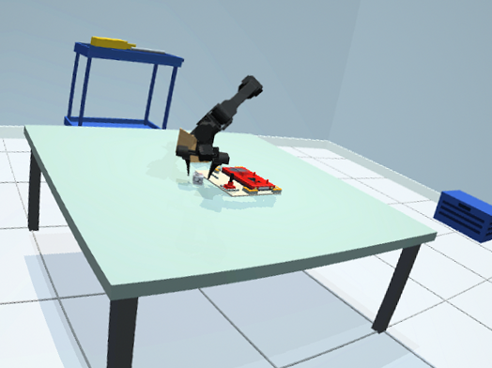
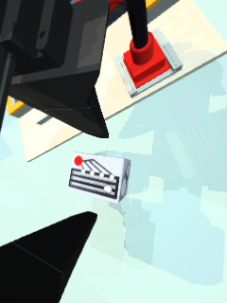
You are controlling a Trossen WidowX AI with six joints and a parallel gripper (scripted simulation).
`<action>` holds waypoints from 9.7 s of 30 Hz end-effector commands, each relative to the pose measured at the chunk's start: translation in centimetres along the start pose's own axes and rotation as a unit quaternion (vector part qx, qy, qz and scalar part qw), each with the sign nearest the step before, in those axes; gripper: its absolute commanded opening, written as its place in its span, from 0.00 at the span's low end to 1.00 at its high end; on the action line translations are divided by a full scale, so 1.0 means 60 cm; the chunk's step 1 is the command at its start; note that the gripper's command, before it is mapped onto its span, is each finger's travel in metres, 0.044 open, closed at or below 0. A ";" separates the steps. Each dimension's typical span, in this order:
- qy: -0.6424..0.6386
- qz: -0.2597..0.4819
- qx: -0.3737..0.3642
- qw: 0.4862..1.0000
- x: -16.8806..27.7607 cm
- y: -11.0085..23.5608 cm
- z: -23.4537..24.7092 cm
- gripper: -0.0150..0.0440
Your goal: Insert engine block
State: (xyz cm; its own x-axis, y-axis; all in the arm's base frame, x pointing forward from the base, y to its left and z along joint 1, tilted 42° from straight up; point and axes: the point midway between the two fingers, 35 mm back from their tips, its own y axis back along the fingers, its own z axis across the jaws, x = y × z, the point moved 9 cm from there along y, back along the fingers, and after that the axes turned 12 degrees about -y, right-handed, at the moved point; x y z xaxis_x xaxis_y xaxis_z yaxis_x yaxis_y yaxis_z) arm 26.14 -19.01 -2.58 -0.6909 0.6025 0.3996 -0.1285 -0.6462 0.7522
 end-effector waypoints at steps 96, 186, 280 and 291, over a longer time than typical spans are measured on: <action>-0.523 -0.017 0.002 0.852 0.039 0.160 0.154 0.25; -0.968 0.006 0.000 0.252 0.169 0.077 0.331 0.52; -0.969 0.006 0.000 0.246 0.170 0.038 0.332 0.52; -0.969 0.004 0.001 0.248 0.170 0.037 0.332 0.83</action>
State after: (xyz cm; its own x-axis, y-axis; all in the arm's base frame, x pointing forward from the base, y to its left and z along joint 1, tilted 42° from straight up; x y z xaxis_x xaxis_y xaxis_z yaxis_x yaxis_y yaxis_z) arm 32.97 -4.96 13.58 0.9477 -0.3033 -0.0988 -0.1306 -0.6515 0.7473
